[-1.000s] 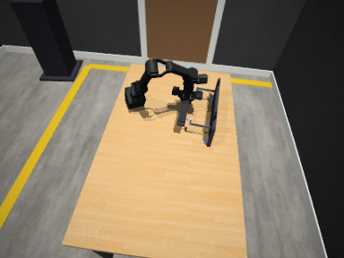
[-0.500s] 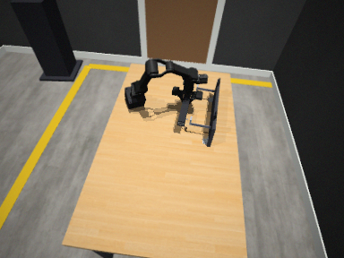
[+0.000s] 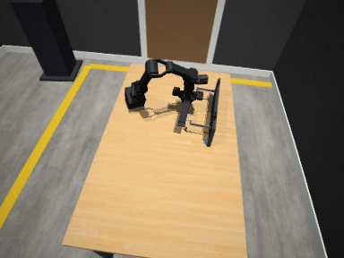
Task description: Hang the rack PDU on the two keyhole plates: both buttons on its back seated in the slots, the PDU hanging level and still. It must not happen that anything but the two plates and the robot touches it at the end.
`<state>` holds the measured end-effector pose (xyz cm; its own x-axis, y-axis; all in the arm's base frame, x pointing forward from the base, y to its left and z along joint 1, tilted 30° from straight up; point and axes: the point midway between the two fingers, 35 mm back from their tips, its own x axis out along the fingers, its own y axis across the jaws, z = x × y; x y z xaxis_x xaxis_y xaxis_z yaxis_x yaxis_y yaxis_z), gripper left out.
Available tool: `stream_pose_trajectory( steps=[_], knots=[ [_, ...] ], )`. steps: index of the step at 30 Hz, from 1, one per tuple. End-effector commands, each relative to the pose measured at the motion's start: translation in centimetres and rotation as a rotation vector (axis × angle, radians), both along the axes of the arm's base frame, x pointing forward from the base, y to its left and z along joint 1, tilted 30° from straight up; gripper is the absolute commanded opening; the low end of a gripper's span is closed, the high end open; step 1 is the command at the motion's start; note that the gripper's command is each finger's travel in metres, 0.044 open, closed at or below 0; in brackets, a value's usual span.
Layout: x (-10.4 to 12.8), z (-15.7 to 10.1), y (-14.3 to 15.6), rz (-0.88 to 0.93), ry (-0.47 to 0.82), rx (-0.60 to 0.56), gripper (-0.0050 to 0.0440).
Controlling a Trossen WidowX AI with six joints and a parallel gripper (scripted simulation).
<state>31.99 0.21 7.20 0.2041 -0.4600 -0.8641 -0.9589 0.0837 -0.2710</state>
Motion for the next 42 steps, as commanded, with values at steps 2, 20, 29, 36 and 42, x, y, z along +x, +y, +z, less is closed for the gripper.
stream_pose_trajectory(
  steps=[2,20,29,36,42],
  knots=[
    [0.22,0.68,0.15,0.002,-0.021,0.005,-0.005],
    [0.39,1.05,0.58,0.005,-0.028,0.007,-0.005],
    [0.41,1.05,0.82,0.005,-0.028,0.008,-0.005],
    [0.26,0.95,0.79,0.005,-0.028,0.008,-0.005],
    [0.3,0.88,0.62,0.005,-0.028,0.007,-0.005]
  ],
)
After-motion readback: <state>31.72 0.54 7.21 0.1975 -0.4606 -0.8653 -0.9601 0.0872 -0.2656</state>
